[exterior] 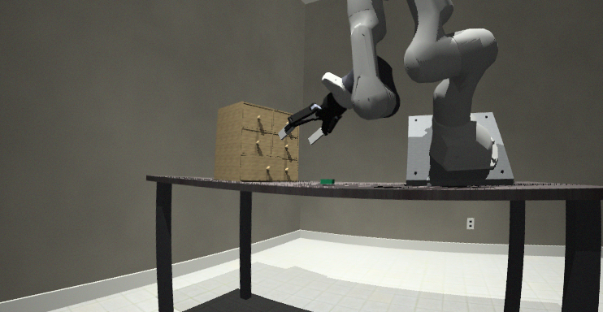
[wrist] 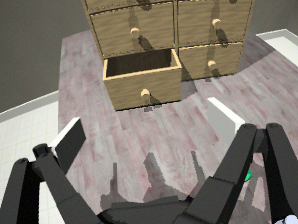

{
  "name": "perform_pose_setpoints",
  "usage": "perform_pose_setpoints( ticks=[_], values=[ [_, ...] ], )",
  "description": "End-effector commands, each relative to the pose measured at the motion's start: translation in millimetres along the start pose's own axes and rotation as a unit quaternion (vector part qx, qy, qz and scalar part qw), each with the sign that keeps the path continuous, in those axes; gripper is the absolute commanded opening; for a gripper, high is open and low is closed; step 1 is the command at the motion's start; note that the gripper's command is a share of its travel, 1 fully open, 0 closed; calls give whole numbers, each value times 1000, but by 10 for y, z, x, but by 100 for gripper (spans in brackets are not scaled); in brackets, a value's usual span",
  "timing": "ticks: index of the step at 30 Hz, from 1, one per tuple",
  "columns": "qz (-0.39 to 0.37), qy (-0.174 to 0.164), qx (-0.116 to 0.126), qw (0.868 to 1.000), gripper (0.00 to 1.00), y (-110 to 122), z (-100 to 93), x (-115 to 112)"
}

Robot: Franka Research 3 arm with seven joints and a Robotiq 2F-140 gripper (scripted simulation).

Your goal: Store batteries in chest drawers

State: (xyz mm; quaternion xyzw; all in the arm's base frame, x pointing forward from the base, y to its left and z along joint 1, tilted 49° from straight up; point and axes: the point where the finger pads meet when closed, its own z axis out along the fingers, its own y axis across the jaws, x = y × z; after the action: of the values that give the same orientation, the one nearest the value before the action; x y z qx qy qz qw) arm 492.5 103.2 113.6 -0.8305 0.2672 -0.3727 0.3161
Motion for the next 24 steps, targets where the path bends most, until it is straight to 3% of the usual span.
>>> perform_pose_setpoints(
  ticks=[1, 2, 24],
  values=[
    [-2, 7, -1, 1000, 100, 10, -2, 45],
    [-2, 7, -1, 1000, 0, 10, -2, 45],
    [-2, 7, -1, 1000, 0, 10, 1, 44]
  ],
)
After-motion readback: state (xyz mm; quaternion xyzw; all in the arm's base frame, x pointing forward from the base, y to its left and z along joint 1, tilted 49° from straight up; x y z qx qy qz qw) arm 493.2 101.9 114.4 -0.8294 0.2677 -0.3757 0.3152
